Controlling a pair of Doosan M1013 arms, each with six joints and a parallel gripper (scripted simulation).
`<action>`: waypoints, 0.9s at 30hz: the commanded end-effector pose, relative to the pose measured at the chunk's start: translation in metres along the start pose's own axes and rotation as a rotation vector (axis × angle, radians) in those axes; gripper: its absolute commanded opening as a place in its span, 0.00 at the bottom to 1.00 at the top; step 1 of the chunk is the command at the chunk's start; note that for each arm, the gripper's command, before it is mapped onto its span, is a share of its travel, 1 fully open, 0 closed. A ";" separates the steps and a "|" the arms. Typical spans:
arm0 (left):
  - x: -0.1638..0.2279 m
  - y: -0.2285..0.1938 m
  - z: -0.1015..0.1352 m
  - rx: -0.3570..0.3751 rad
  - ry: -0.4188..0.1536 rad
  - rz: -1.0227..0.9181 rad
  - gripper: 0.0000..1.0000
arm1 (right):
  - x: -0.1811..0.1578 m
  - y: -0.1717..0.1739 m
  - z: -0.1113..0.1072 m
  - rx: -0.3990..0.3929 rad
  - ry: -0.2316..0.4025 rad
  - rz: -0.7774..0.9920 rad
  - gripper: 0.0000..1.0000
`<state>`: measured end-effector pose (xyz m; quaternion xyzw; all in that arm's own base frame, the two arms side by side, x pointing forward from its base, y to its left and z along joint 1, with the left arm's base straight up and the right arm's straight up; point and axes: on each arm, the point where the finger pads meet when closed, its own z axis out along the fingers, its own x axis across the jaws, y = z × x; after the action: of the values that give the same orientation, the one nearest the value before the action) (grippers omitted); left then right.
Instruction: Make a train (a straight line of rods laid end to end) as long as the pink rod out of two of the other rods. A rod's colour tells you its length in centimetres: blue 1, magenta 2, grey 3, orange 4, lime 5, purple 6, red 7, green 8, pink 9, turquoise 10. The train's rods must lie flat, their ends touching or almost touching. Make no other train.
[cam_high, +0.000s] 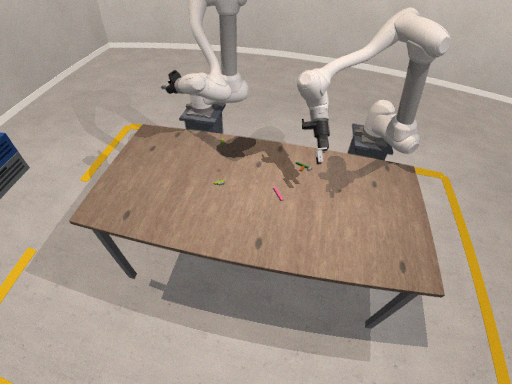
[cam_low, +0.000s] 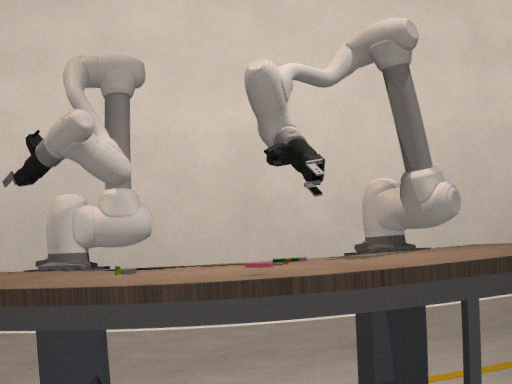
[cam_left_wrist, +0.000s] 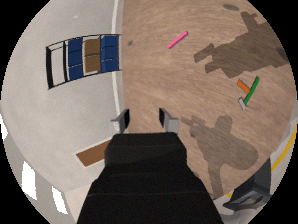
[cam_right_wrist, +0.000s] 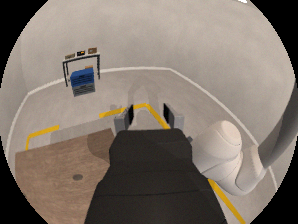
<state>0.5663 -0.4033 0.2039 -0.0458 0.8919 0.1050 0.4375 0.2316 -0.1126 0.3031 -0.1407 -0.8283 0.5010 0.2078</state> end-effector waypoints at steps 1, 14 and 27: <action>-0.001 0.000 0.000 0.001 -0.001 -0.001 1.00 | -0.001 0.001 0.016 -0.047 0.093 0.061 1.00; -0.001 0.000 0.000 0.001 -0.001 -0.001 1.00 | 0.002 0.010 0.074 -0.205 0.464 0.325 1.00; -0.001 0.000 0.000 0.001 -0.001 -0.001 1.00 | 0.007 0.021 0.127 -0.329 0.851 0.616 1.00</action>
<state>0.5663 -0.4033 0.2039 -0.0458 0.8919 0.1050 0.4375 0.1745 -0.1849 0.2448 -0.5310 -0.7050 0.3375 0.3273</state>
